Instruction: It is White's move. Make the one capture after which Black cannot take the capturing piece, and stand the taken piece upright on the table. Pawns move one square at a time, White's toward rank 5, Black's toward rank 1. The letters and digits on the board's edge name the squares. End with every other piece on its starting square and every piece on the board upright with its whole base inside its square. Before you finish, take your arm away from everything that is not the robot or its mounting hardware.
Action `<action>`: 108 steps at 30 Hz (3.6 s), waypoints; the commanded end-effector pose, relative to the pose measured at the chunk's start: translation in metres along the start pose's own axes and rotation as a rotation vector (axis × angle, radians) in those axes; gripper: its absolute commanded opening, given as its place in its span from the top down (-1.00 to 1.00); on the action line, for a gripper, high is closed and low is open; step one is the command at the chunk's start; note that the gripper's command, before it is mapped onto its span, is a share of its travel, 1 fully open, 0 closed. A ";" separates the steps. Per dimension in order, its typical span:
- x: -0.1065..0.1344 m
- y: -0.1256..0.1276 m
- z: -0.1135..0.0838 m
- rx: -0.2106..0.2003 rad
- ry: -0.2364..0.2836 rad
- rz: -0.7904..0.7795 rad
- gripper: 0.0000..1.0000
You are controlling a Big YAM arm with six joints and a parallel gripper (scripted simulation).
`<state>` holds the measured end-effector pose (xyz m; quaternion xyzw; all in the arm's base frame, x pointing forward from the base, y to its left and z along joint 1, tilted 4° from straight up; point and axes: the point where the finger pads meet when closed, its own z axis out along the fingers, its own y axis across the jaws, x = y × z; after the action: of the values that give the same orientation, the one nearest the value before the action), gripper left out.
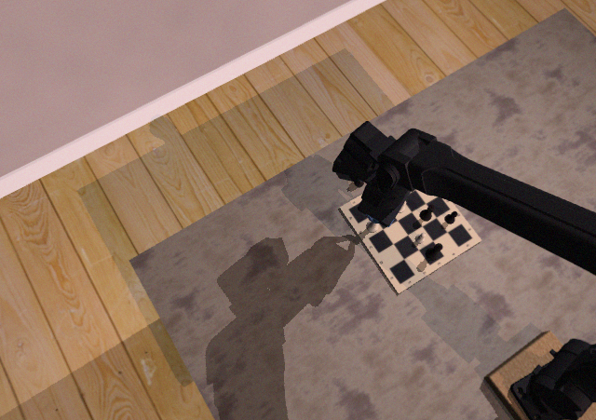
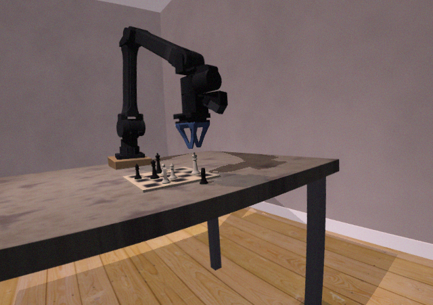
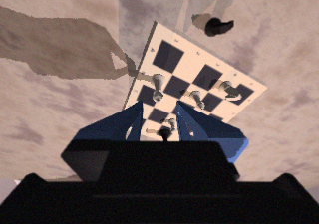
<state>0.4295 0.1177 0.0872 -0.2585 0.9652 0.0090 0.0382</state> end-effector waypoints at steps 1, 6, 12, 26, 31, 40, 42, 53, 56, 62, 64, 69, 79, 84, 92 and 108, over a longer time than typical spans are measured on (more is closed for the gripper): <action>-0.002 0.001 0.003 0.000 -0.014 -0.012 0.18; -0.002 0.001 0.004 0.000 -0.013 -0.012 0.18; -0.002 0.001 0.004 0.000 -0.013 -0.012 0.18; -0.002 0.001 0.004 0.000 -0.013 -0.012 0.18; -0.002 0.001 0.004 0.000 -0.013 -0.012 0.18; -0.002 0.001 0.004 0.000 -0.013 -0.012 0.18; -0.002 0.001 0.004 0.000 -0.013 -0.012 0.18; -0.002 0.001 0.004 0.000 -0.013 -0.012 0.18; -0.002 0.001 0.004 0.000 -0.013 -0.012 0.18; -0.002 0.001 0.004 0.000 -0.013 -0.012 0.18; -0.002 0.001 0.004 0.000 -0.013 -0.012 0.18; -0.002 0.001 0.004 0.000 -0.013 -0.012 0.18; -0.002 0.001 -0.007 0.007 -0.038 -0.012 0.18; 0.003 0.000 -0.009 0.008 -0.043 -0.012 0.18; 0.006 0.000 -0.004 0.005 -0.031 -0.011 0.18; 0.006 0.000 -0.004 0.005 -0.031 -0.011 0.18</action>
<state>0.4215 0.1156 0.0854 -0.2587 0.9652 0.0090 0.0376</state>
